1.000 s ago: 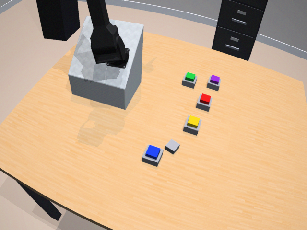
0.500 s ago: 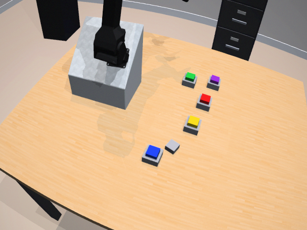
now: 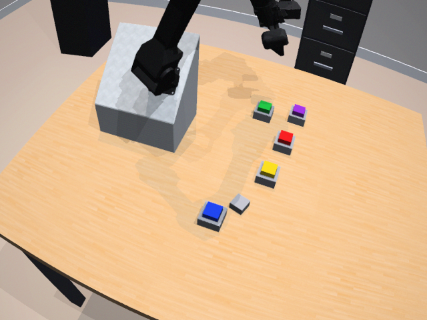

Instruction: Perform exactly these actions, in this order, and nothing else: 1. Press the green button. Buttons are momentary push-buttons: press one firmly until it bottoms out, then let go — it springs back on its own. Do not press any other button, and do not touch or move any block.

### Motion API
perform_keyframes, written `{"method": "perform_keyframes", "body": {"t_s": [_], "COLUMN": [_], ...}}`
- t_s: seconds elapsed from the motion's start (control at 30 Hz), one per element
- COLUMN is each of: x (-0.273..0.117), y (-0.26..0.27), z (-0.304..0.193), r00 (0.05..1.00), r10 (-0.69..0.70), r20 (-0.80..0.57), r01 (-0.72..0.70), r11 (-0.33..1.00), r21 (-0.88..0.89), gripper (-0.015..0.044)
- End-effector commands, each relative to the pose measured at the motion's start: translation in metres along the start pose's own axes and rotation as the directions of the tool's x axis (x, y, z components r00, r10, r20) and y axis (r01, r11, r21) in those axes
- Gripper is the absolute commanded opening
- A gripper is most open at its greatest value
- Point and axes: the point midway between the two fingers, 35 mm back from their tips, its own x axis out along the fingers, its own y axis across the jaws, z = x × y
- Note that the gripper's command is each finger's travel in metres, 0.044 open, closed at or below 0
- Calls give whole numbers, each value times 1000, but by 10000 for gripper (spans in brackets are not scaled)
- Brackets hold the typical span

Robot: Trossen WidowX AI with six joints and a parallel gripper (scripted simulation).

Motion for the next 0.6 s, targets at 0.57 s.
{"method": "perform_keyframes", "body": {"t_s": [0.57], "x": [49], "y": [-109], "z": [-42], "r00": [889], "r10": [-153], "r20": [-431], "r01": [279], "r11": [928], "r21": [246], "gripper": [321]}}
